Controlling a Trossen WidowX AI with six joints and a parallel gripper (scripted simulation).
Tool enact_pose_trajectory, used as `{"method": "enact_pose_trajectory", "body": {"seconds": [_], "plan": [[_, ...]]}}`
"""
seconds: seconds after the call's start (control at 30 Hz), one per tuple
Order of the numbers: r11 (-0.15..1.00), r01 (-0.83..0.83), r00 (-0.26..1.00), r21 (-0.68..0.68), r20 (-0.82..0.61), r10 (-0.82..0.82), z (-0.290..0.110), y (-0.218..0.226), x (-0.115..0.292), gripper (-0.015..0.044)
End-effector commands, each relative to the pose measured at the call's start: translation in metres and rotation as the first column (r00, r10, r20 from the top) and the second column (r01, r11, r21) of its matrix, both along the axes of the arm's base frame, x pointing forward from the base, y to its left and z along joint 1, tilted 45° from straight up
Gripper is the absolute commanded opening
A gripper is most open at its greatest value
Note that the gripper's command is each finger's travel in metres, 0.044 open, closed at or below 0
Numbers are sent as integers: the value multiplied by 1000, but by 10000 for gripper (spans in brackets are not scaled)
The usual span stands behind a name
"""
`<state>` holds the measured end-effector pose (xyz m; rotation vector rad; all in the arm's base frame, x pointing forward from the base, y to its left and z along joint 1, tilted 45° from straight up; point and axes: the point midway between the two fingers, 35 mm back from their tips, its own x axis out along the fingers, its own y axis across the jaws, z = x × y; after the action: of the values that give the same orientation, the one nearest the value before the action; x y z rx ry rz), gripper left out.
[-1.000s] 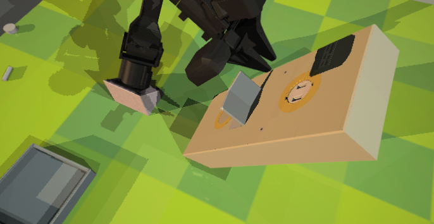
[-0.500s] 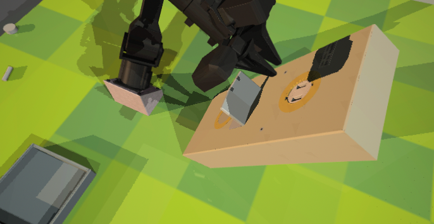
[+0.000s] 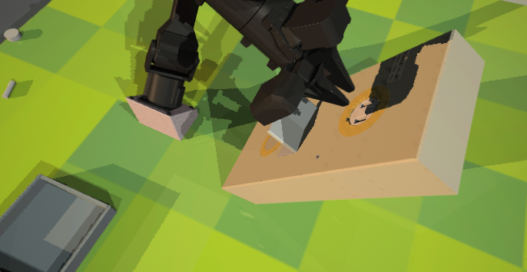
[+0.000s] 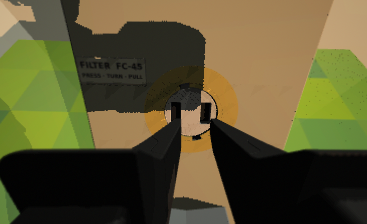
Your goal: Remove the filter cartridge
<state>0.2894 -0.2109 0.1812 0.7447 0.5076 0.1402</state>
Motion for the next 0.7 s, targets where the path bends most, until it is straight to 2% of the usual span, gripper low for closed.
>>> {"method": "enact_pose_trajectory", "body": {"seconds": [0.0, 0.67], "plan": [[1000, 0, 1000, 10, -8, 0, -6, 5, 6, 96], [1000, 1, 1000, 13, -1, -1, -12, 12, 18, 96]]}}
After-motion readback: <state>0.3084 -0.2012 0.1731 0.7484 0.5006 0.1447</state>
